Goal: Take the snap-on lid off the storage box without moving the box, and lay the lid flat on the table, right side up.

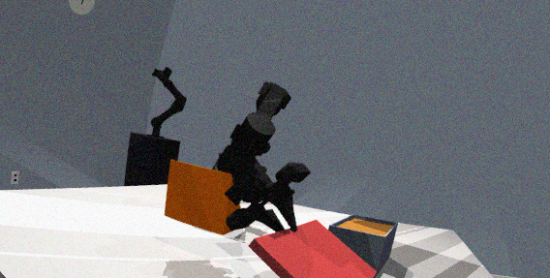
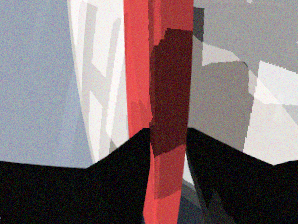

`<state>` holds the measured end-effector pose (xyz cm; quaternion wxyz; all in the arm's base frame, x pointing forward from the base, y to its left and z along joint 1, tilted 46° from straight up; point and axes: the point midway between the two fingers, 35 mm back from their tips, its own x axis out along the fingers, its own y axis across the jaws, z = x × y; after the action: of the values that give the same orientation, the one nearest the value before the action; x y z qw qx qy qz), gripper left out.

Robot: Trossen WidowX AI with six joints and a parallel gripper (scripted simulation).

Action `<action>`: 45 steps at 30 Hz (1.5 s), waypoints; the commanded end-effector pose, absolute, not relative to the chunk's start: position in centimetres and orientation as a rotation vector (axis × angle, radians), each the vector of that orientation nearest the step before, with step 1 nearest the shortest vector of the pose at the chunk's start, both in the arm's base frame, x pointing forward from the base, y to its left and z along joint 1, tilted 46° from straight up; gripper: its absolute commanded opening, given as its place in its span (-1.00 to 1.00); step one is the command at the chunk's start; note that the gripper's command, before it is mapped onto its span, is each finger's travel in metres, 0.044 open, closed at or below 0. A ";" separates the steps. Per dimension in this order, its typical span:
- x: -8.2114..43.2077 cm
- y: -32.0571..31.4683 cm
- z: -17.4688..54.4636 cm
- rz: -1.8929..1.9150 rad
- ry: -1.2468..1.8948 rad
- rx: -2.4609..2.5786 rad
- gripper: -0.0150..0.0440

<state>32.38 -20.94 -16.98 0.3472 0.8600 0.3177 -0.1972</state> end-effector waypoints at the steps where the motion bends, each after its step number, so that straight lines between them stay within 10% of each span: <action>1: 32.3 -20.6 -17.4 -0.516 0.825 2.234 -0.49; 45: 32.1 -18.1 -19.9 -0.514 0.825 2.236 -0.49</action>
<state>32.26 -18.93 -19.27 0.3514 0.8610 0.3114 -0.1956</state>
